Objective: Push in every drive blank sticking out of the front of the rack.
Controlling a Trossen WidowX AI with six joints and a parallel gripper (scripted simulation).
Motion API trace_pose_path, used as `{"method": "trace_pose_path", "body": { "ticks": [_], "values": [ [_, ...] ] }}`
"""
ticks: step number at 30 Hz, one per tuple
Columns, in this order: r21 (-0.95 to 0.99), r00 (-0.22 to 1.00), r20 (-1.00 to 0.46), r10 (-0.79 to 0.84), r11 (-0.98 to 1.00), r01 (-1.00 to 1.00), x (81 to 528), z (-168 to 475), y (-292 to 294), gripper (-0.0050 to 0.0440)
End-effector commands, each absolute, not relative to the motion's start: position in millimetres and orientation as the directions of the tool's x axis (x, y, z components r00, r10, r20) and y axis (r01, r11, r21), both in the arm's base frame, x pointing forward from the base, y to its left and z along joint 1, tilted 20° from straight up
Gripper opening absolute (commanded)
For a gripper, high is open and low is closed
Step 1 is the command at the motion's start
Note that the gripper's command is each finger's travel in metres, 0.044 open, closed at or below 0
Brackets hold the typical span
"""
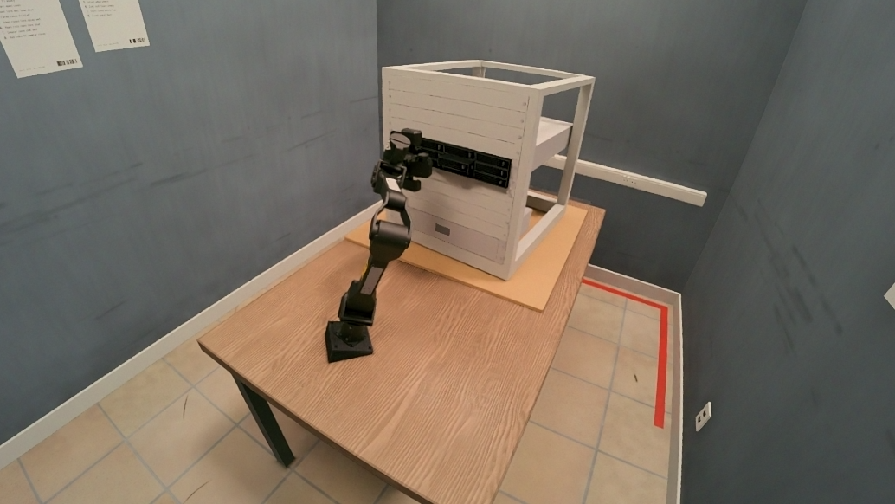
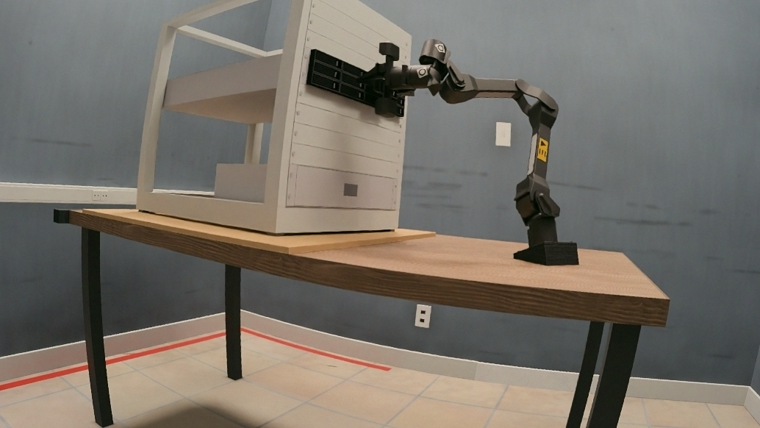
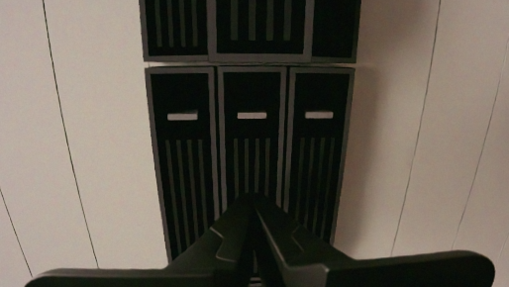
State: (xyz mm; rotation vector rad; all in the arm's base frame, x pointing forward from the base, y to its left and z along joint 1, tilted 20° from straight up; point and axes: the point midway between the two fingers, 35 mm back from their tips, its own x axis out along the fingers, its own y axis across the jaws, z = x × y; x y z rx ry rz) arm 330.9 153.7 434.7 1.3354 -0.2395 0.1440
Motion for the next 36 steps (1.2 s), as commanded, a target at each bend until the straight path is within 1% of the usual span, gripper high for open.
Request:
{"method": "trace_pose_path", "body": {
  "ticks": [1, 36],
  "values": [
    [0.942, 0.962, 0.27, -0.033, 0.216, -0.257, 330.4, 444.1, 152.6, -0.005],
    [0.942, 0.962, 0.27, -0.033, 0.216, -0.257, 336.2, 445.7, 152.4, -0.005]
  ]
}}
